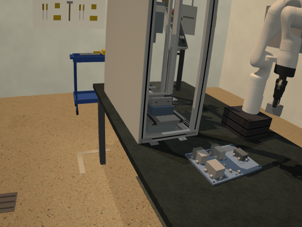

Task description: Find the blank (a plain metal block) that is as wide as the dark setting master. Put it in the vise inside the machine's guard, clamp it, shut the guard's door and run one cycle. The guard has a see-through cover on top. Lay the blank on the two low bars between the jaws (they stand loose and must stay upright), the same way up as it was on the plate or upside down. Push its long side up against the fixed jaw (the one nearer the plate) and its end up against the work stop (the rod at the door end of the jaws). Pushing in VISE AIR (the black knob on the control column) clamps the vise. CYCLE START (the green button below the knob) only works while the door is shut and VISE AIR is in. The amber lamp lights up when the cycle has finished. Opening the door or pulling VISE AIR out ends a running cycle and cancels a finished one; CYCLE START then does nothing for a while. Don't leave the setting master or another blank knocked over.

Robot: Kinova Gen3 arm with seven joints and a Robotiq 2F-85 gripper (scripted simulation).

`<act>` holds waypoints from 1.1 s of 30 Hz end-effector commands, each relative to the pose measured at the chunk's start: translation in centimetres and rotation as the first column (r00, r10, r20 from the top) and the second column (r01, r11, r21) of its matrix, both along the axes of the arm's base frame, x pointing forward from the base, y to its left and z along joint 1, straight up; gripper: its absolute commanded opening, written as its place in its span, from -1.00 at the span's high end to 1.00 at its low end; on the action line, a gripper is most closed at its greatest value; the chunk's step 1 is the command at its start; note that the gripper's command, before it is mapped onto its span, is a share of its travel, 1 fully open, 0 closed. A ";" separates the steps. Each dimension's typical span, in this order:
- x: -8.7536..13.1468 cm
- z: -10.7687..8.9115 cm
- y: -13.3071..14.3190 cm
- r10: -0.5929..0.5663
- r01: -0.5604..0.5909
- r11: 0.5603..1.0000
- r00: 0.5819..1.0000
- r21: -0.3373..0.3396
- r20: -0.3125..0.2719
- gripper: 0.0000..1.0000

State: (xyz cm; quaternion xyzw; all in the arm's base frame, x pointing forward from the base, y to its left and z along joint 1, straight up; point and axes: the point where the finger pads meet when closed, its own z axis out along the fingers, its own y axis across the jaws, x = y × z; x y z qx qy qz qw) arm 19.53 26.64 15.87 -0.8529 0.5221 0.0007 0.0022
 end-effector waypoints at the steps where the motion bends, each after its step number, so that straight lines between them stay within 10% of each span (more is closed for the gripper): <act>1: 0.0 0.0 0.0 0.003 -0.003 1.000 1.000 0.002 -0.001 0.80; 8: 0.0 0.0 0.0 0.230 -0.230 0.973 0.973 0.002 0.001 0.80; 33: 0.0 0.0 0.0 0.445 -0.445 0.895 0.895 0.001 0.002 0.80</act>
